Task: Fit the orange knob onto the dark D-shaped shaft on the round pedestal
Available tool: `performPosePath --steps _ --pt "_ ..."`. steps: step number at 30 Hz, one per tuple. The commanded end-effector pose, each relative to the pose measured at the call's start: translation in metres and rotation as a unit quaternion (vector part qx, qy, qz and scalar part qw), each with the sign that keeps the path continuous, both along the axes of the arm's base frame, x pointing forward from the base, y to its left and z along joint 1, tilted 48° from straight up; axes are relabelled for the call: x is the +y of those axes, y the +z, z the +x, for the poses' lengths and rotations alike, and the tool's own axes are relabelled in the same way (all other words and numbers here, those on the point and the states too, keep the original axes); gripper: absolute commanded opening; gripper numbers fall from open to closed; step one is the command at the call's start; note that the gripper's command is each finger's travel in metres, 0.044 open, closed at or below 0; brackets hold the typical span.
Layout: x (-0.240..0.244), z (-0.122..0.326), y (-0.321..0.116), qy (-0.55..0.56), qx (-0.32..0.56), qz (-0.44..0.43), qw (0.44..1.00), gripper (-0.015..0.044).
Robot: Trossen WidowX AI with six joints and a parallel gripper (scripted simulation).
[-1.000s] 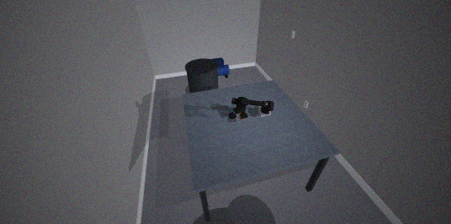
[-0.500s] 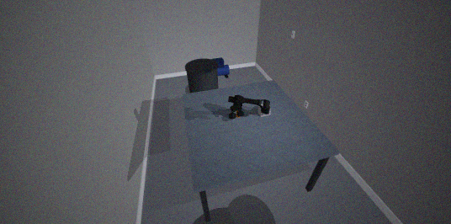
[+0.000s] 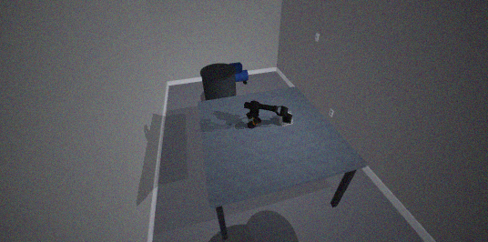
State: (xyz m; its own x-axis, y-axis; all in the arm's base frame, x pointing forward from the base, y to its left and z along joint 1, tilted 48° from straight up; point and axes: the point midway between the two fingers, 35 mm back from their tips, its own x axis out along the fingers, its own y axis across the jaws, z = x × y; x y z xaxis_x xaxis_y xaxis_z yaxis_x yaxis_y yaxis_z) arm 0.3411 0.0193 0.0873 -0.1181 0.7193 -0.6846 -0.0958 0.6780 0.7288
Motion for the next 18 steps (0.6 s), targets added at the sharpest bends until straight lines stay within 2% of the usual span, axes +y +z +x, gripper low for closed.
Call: performPosePath --steps 1,18 --pt "-0.01 0.006 -0.01 -0.001 -0.006 -0.003 1.0 0.0" --pt "-0.033 0.016 -0.059 0.008 -0.002 0.0 1.0 0.0"
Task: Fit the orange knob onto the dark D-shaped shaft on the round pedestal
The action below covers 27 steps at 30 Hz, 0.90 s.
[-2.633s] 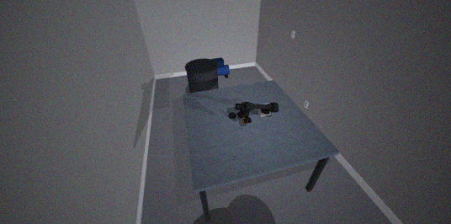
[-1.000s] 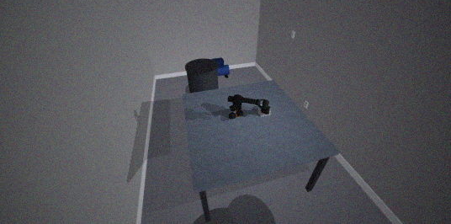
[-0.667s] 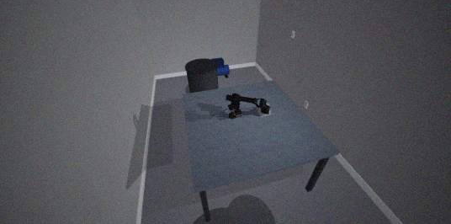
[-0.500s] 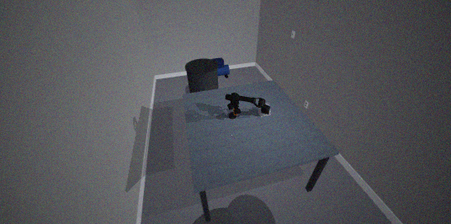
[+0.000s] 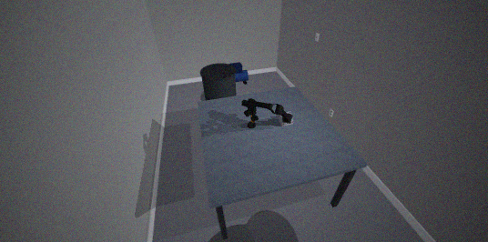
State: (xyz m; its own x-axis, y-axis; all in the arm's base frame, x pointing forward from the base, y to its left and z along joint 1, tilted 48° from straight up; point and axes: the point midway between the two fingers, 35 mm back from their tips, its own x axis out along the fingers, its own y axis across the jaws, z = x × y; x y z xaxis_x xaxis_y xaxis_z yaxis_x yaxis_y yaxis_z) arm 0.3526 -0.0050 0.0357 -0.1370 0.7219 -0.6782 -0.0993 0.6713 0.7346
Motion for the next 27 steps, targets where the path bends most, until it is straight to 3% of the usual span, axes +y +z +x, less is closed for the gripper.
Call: performPosePath --steps 1,27 --pt "-0.01 0.005 -0.011 0.001 -0.008 -0.003 1.0 0.0" --pt "-0.001 0.004 -0.05 0.007 -0.008 0.0 1.0 0.0"
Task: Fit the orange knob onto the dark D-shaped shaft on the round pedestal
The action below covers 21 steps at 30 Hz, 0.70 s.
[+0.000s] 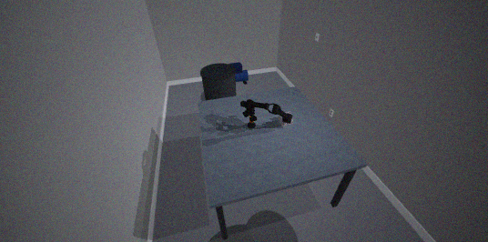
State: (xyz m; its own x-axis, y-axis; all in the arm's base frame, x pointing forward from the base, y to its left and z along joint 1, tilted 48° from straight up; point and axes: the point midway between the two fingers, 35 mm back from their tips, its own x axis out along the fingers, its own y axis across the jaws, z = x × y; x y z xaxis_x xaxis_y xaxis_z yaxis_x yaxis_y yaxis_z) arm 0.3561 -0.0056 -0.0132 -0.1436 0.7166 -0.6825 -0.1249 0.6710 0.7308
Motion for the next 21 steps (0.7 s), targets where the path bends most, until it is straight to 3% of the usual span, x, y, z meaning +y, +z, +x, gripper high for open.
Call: performPosePath --steps 1,21 --pt "-0.0019 0.0004 -0.0002 -0.003 -0.002 0.002 1.0 0.0" --pt "-0.0026 0.0039 0.0018 -0.003 -0.002 0.002 1.0 0.0"
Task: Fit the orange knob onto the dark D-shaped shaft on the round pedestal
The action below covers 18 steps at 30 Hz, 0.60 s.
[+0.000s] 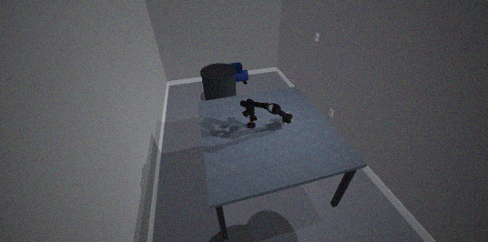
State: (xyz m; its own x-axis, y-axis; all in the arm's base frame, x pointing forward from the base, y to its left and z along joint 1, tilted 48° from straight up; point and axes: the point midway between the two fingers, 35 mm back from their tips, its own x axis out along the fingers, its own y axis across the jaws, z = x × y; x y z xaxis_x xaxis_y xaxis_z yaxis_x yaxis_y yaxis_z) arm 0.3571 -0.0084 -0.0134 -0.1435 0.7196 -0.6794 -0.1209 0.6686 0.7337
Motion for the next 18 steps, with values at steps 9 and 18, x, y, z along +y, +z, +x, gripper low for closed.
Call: performPosePath --steps 9,18 --pt "0.0022 0.0017 0.0007 -0.002 -0.004 0.0 1.0 0.0" --pt "0.0016 -0.0015 -0.0002 -0.002 -0.004 0.0 1.0 0.0"
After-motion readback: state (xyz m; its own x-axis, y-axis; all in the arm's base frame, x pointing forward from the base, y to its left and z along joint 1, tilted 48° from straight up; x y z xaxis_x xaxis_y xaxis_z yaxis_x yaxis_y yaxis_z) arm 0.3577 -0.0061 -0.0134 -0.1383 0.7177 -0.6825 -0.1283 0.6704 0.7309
